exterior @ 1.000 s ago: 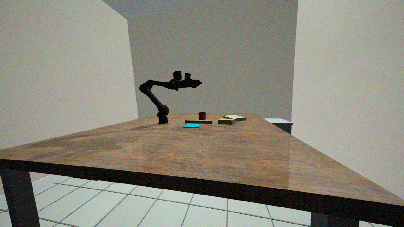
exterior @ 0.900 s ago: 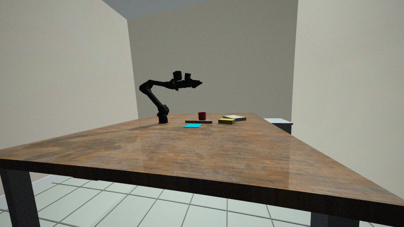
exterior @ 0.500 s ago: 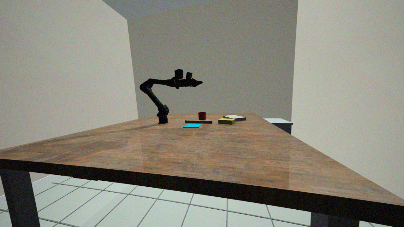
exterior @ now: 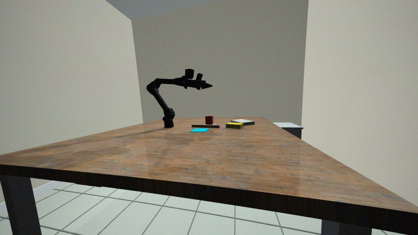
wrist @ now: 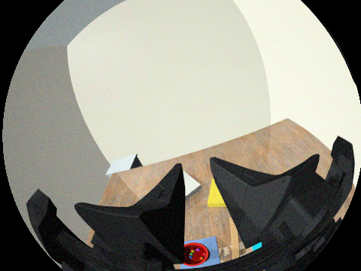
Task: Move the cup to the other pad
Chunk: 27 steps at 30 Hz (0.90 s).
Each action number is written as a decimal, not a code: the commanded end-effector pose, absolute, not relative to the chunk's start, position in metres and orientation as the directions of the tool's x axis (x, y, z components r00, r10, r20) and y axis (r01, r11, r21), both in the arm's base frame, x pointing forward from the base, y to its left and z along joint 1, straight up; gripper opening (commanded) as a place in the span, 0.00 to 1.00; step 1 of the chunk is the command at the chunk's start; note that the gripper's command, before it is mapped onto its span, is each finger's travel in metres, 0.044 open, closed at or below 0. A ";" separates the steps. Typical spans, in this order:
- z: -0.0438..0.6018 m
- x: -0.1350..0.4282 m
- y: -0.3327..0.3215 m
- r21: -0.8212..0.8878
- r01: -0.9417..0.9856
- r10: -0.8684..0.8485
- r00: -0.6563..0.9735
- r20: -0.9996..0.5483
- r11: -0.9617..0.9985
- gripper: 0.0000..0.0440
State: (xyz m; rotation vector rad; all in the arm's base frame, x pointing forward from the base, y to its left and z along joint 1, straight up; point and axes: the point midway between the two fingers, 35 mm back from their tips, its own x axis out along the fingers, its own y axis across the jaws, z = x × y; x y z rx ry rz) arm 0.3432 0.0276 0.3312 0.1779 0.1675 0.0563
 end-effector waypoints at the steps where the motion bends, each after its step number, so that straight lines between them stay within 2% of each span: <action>1: 0.331 0.347 0.034 0.214 -0.048 0.090 0.977 -0.192 0.976 0.25; 27: 0.319 0.368 0.070 0.461 0.091 0.165 0.858 -0.486 0.883 0.29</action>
